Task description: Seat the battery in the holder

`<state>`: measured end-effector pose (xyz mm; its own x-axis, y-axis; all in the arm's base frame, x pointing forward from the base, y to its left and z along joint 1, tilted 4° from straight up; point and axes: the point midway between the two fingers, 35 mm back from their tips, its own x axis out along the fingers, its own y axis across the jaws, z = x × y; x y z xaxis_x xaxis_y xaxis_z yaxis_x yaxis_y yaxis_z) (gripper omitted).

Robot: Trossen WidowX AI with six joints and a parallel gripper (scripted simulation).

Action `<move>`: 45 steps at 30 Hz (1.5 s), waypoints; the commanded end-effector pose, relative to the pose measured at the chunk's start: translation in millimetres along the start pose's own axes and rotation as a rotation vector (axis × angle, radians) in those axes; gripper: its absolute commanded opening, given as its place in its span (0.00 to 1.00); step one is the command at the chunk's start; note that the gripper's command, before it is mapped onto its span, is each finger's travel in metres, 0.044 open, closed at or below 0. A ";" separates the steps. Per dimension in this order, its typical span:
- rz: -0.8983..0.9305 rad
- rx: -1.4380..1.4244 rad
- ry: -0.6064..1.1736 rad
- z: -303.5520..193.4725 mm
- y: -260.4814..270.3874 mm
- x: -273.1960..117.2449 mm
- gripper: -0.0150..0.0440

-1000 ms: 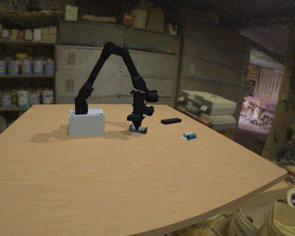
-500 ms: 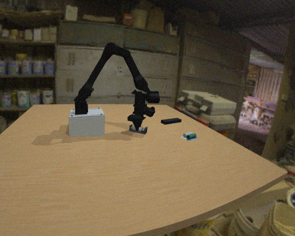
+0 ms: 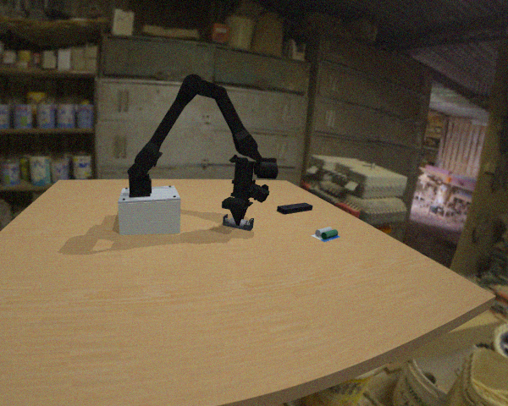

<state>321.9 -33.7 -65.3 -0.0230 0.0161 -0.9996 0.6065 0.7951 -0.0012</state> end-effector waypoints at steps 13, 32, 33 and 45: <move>-0.001 0.000 -0.001 5.1 0.3 -0.2 0.47; -0.002 0.002 0.008 2.5 -0.8 -14.2 0.55; -0.005 0.004 0.013 1.1 -1.7 -13.1 0.60; -0.002 0.002 0.008 0.0 -5.0 -88.9 1.00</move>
<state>324.2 -39.0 17.7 -0.0207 0.0187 -0.9996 0.6116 0.7912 0.0021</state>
